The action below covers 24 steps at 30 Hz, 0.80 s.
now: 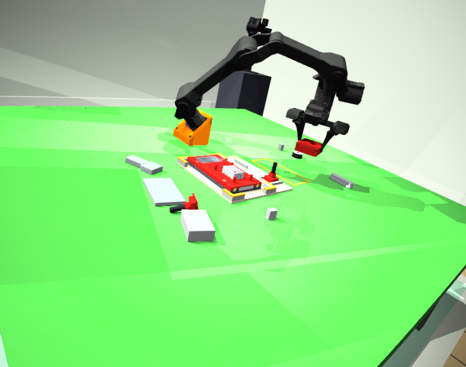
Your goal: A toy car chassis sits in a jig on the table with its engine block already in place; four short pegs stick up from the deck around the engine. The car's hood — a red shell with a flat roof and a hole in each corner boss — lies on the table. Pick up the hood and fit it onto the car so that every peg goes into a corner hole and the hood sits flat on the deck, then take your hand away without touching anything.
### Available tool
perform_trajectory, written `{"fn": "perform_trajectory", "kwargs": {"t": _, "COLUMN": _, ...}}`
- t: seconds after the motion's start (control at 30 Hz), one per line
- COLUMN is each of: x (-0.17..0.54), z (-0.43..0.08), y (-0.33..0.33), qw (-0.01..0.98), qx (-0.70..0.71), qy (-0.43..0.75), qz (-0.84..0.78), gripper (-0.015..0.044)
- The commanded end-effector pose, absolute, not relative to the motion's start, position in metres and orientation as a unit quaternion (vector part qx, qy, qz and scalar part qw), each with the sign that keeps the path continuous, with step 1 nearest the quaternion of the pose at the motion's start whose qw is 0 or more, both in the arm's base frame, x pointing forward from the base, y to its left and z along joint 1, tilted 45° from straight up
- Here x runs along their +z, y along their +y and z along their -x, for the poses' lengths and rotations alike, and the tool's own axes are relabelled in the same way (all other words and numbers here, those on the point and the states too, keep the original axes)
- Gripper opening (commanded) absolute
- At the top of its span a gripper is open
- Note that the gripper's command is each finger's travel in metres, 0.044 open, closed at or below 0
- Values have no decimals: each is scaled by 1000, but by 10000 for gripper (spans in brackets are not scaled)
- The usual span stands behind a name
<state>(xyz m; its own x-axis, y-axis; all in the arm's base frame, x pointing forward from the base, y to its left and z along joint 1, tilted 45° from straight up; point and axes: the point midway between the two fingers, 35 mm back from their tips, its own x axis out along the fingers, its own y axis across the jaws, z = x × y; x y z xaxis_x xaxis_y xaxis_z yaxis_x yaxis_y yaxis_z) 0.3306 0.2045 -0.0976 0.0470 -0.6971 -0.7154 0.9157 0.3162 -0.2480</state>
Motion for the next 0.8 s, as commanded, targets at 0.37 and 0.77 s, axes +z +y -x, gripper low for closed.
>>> {"fn": "perform_trajectory", "kwargs": {"t": 0.37, "x": -80, "z": -334, "y": 209, "qw": 713, "qx": -559, "qy": 403, "qz": -129, "gripper": 0}}
{"fn": "perform_trajectory", "kwargs": {"t": 0.77, "x": -45, "z": -348, "y": 183, "qw": 721, "qx": -520, "qy": 453, "qz": -67, "gripper": 0}}
